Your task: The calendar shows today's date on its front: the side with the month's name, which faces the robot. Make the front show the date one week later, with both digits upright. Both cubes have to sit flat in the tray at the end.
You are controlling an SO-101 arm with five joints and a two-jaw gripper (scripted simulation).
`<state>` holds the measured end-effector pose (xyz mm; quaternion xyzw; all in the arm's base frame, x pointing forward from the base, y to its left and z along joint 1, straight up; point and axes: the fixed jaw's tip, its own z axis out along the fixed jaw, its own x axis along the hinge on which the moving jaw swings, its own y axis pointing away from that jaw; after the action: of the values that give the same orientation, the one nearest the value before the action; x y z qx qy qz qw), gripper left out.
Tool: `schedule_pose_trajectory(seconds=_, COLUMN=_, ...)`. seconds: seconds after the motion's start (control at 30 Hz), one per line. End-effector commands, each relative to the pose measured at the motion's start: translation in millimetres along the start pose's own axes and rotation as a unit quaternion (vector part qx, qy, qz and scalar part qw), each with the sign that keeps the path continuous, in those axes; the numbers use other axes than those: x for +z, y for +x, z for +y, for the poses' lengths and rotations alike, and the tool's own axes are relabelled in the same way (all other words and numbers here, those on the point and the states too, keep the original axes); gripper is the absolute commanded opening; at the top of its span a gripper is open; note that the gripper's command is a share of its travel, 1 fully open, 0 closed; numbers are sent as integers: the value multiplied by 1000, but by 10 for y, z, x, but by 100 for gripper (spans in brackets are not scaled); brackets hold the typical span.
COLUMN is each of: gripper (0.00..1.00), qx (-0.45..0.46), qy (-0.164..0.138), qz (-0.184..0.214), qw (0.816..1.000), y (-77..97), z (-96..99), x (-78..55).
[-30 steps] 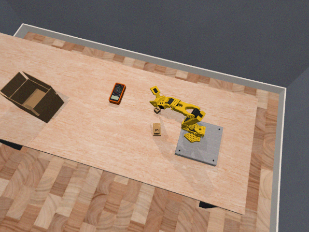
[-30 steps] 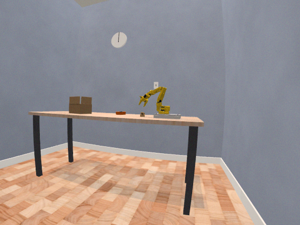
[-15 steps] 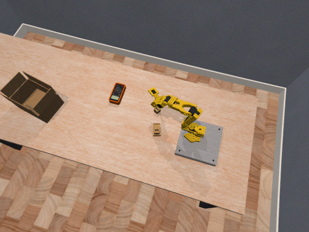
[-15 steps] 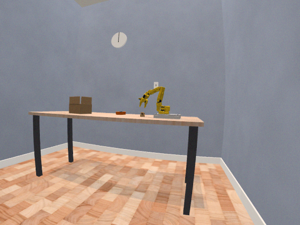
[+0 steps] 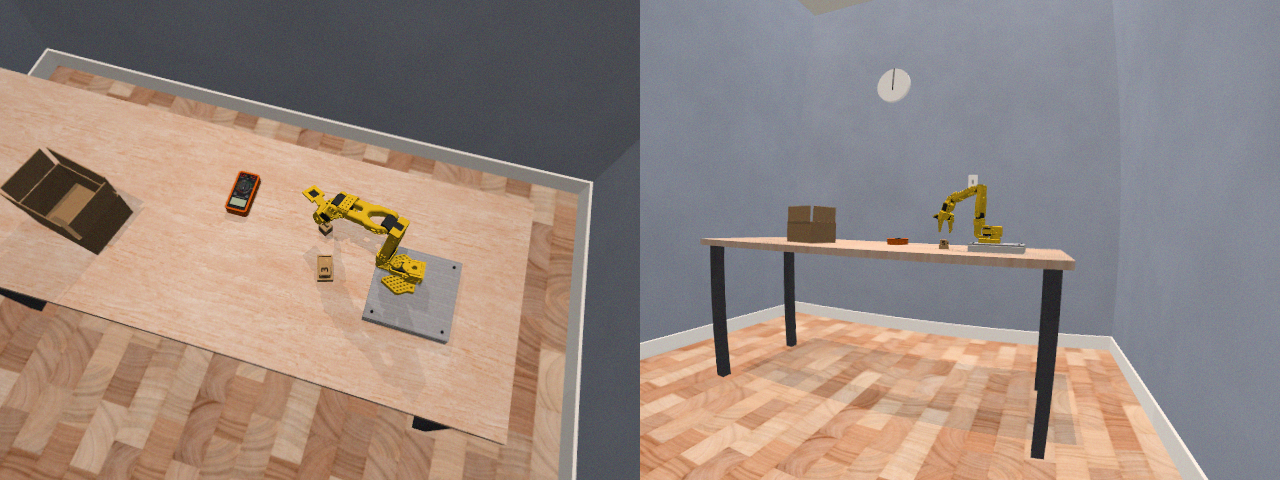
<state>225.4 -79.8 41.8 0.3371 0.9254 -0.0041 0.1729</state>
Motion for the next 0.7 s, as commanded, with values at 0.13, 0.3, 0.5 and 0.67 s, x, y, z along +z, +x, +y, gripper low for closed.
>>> schedule_pose_trajectory(seconds=0.13, gripper=35, qx=-42, qy=34, qz=123, qw=991, y=120, z=-3, x=124)
schedule_pose_trajectory(seconds=0.3, gripper=35, qx=-53, qy=43, qz=158, qw=985, y=154, z=-4, x=159)
schedule_pose_trajectory(seconds=0.5, gripper=35, qx=-58, qy=47, qz=172, qw=982, y=166, z=-3, x=172)
schedule_pose_trajectory(seconds=0.67, gripper=35, qx=-58, qy=47, qz=172, qw=982, y=166, z=-3, x=172)
